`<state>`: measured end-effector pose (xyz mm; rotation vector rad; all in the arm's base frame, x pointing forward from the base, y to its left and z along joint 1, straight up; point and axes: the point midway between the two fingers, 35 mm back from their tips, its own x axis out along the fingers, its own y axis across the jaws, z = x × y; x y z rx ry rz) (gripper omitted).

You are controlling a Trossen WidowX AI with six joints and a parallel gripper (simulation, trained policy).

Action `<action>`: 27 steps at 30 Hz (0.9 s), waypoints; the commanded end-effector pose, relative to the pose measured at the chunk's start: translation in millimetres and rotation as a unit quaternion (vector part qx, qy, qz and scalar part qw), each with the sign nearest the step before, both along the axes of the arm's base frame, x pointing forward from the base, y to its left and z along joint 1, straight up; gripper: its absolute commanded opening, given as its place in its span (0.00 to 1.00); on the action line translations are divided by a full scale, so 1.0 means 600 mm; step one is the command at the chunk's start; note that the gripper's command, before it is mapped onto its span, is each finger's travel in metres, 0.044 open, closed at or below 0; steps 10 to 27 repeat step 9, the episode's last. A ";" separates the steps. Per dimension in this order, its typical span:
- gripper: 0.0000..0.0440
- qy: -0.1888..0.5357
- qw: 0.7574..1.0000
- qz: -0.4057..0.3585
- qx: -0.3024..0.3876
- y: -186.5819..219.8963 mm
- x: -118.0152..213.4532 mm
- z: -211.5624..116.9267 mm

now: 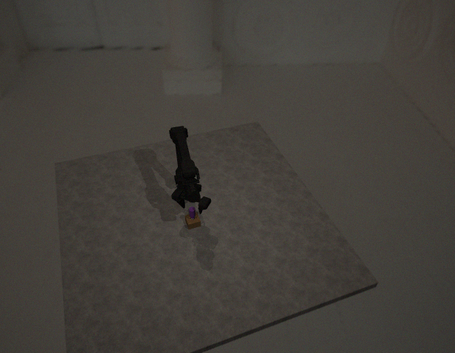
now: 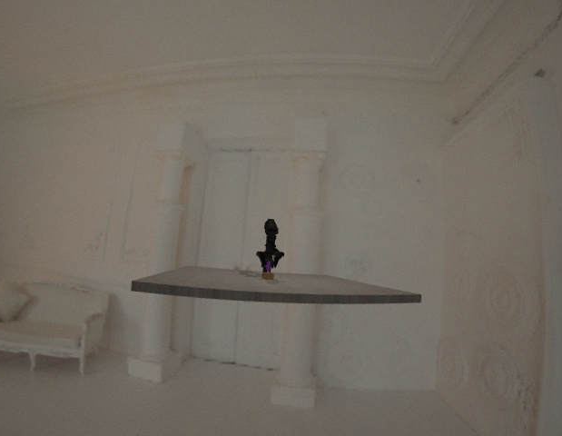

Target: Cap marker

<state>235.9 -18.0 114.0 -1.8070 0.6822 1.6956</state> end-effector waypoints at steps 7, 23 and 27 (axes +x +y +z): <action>1.00 -0.042 0.999 0.014 0.002 0.000 0.006 0.060; 1.00 -0.047 0.999 0.014 0.002 0.000 0.005 0.068; 1.00 -0.047 0.999 0.014 0.002 0.000 0.005 0.068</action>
